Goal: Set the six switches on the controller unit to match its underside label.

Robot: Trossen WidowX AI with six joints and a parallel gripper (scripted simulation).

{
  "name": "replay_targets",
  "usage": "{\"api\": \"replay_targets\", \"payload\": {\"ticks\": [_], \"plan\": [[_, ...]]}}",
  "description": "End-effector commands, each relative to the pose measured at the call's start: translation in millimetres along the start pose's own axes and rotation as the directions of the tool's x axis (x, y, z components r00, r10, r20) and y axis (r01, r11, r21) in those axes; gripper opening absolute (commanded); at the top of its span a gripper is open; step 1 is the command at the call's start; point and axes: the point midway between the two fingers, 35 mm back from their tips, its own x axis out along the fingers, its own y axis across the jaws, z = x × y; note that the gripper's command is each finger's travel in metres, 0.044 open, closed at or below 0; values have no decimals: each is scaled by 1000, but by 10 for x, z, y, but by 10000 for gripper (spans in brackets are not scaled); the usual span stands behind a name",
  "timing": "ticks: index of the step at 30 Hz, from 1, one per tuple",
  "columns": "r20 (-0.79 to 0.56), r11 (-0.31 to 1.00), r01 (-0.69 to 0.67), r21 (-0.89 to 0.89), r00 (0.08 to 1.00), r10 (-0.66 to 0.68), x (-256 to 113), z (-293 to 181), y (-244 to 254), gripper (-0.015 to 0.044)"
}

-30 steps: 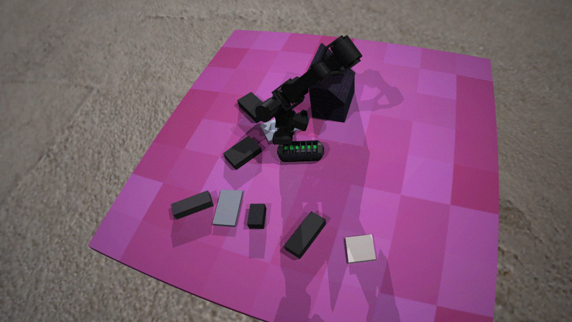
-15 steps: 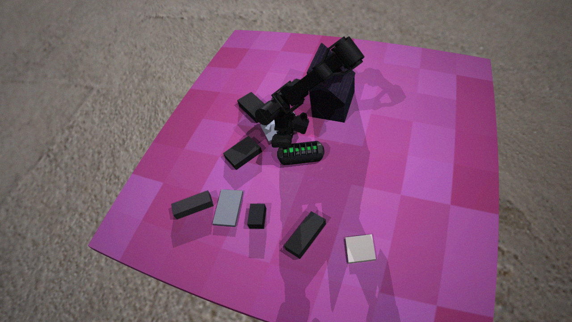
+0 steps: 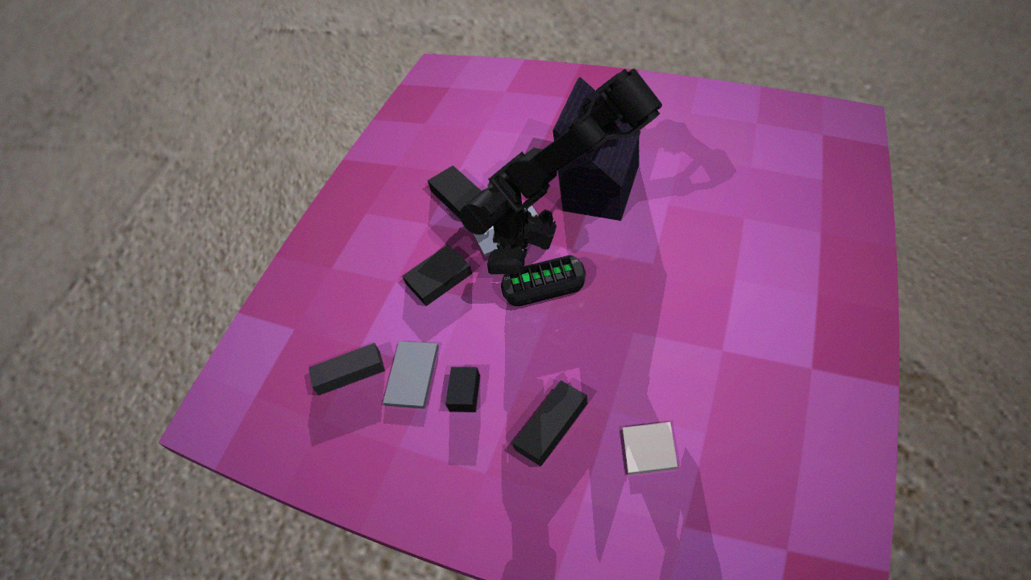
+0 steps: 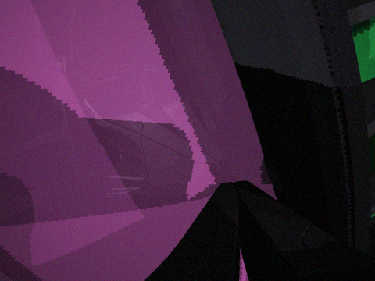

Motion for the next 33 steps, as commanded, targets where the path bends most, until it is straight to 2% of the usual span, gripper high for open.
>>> {"api": "replay_targets", "payload": {"ticks": [1, 5, 7, 11, 17, 27, 29, 33], "plan": [[-1, 1000, -3, -1, 1000, 3, -85, -8, 41, 0], [6, 1000, 1, -9, 1000, -1, -549, 20, 232, 0], [10, 1000, 4, -11, 1000, -4, -627, 39, 267, 0], [13, 1000, 4, -19, 1000, -4, -624, 34, 256, 0], [79, 967, 13, -255, 997, 8, -530, -77, -73, 0], [75, 966, 10, -257, 997, 9, -532, -86, -80, 0], [73, 966, -10, -257, 997, 29, -538, -22, -127, 0], [54, 957, -125, -264, 988, 144, -578, 400, -362, 0]]}}
